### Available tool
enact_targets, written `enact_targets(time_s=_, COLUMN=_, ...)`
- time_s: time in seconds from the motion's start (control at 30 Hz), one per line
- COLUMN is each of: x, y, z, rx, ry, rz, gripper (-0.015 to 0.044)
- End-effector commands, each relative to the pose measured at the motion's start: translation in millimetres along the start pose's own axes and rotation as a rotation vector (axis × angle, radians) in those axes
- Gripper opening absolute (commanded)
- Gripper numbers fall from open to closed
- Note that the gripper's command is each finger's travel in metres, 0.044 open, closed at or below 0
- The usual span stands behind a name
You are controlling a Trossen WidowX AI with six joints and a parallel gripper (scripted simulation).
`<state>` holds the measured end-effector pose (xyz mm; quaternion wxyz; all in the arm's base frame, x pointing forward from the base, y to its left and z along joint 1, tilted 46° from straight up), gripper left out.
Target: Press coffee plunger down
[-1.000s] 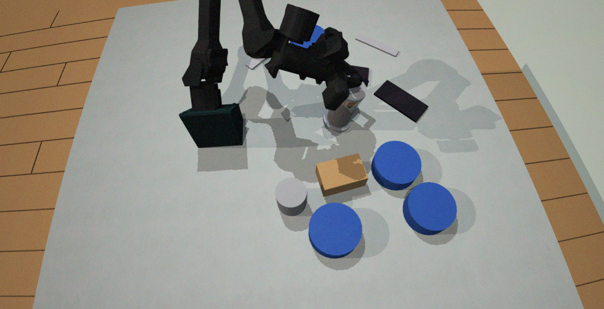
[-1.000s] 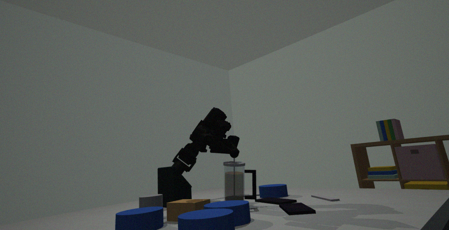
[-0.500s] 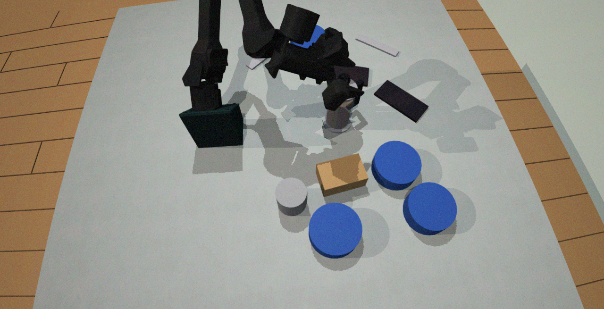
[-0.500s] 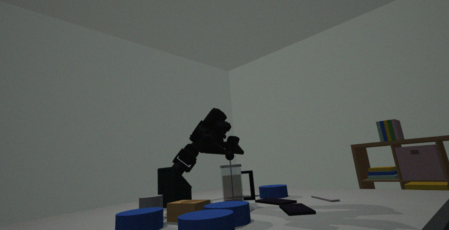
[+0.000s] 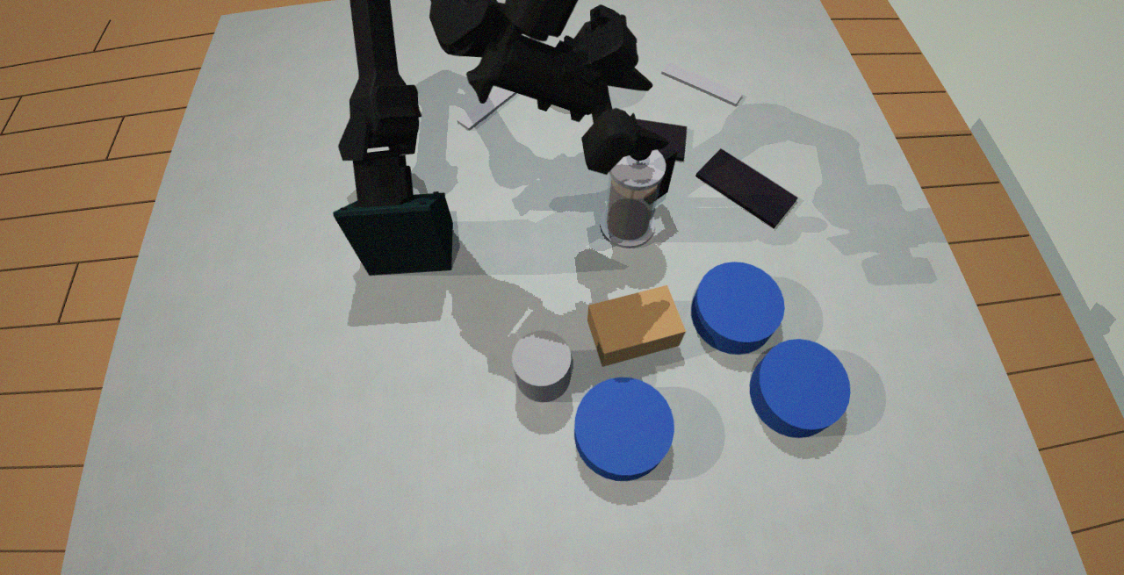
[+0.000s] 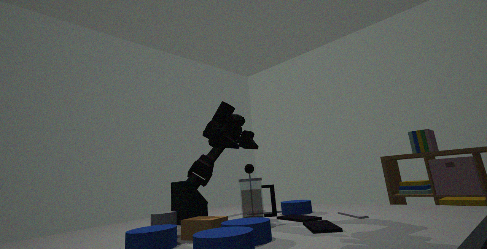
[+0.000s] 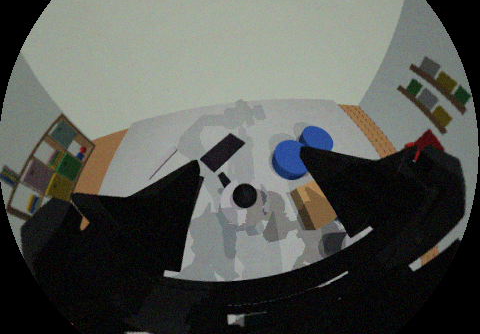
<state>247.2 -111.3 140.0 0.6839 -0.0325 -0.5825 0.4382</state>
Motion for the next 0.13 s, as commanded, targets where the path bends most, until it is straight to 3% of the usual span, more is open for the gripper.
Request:
enact_targets(time_s=0.0, x=7.0, y=-8.1, z=13.1, rx=-0.003, ry=-0.014, rz=0.01, gripper=0.044)
enact_targets(time_s=0.1, x=6.6, y=-7.7, z=12.9, rx=-0.003, ry=-0.014, rz=0.01, gripper=0.044)
Point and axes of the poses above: the point midway between the two fingers, 35 mm back from their tips, its own z axis back along the fingers, its own x axis across the jaws, y = z × x, the point moved 10 cm from there along z, back along the fingers, and after that the axes turned 5 degrees about -z, right-handed, at the moved point
